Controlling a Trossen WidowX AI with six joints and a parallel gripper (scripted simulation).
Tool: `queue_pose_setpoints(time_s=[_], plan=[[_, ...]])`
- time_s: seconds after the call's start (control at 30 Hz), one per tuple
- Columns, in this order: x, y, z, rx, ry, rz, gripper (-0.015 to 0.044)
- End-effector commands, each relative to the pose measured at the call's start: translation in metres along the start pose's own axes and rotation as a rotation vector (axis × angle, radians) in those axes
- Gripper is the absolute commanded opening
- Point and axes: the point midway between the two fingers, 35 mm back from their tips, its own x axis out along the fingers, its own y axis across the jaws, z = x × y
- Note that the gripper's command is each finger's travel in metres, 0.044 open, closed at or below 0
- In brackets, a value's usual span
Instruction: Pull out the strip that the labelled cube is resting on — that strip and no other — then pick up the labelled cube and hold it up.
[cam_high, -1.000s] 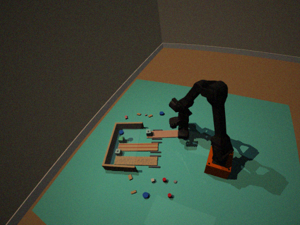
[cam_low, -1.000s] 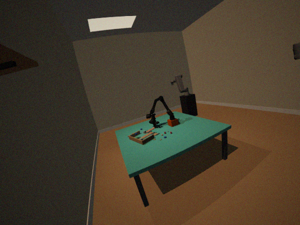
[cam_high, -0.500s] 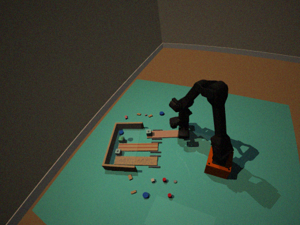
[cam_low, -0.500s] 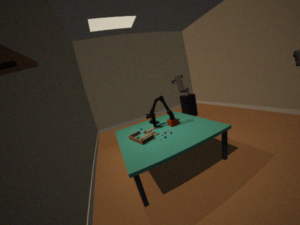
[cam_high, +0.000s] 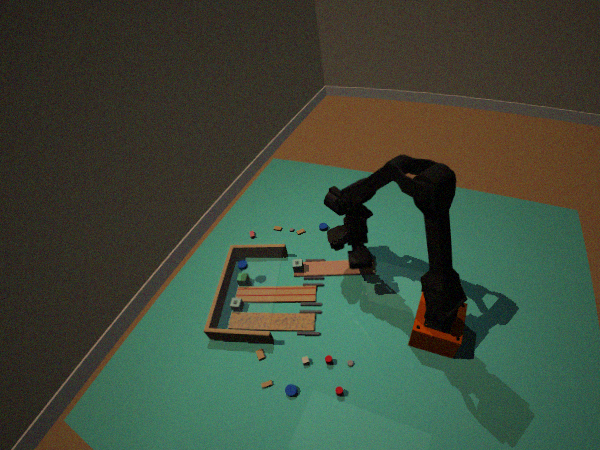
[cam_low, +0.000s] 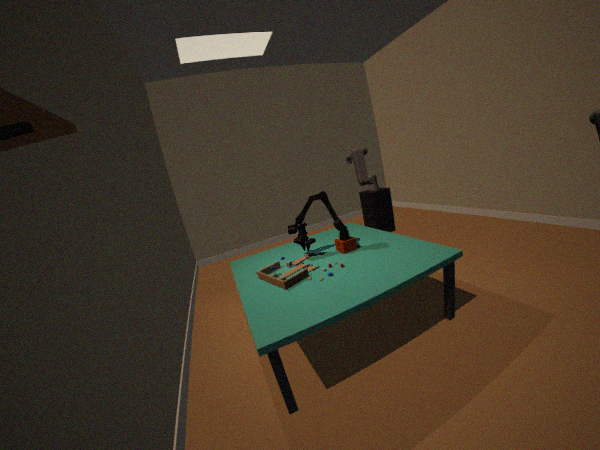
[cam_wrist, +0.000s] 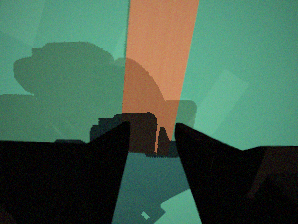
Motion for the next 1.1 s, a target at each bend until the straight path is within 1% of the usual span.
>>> queue_pose_setpoints(time_s=[0.0, 0.23, 1.07], plan=[[-0.002, -0.002, 0.015, -0.013, -0.002, -0.002, 0.0263], [-0.005, -0.004, 0.041, -0.013, -0.004, -0.002, 0.0440], [-0.018, -0.009, 0.133, -0.013, -0.011, -0.003, 0.0440]])
